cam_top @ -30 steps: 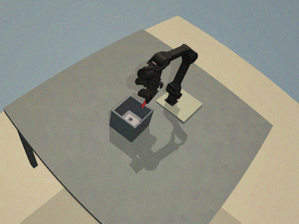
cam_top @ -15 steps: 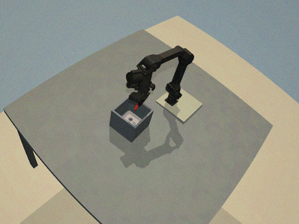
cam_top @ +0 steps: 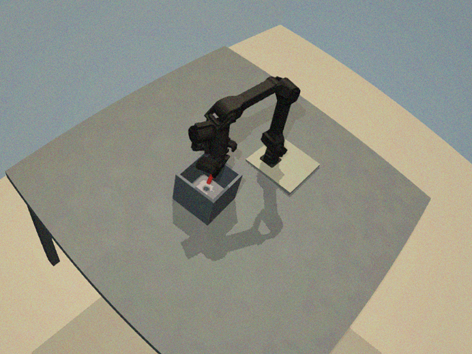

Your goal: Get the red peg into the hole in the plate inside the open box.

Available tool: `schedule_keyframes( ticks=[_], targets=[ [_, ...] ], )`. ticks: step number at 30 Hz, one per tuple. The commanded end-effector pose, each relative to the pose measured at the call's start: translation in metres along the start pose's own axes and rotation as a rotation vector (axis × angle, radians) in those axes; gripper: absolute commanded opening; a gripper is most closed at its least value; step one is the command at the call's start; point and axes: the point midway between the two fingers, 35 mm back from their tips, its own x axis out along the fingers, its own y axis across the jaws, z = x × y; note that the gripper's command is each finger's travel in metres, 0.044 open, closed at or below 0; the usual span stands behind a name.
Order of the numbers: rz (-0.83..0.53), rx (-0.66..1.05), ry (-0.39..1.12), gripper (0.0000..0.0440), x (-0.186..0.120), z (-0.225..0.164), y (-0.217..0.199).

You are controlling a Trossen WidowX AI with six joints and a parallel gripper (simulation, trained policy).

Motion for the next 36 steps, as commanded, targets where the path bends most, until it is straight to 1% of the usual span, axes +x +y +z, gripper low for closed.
schedule_keyframes(
  ticks=[1, 13, 19, 24, 28, 33, 36],
  targets=[
    [-0.003, -0.016, 0.015, 0.0, 0.008, 0.0, 0.001],
    [-0.02, -0.08, 0.038, 0.0, 0.04, 0.006, 0.006],
    [-0.043, -0.102, 0.043, 0.0138, 0.051, 0.007, 0.003],
    [-0.045, -0.082, 0.085, 0.0136, 0.046, 0.007, 0.003],
    [-0.023, -0.081, 0.101, 0.0136, 0.039, 0.01, 0.009],
    [0.01, -0.086, 0.125, 0.0124, 0.033, 0.012, 0.018],
    [0.037, -0.091, 0.141, 0.0124, 0.028, 0.013, 0.025]
  ],
)
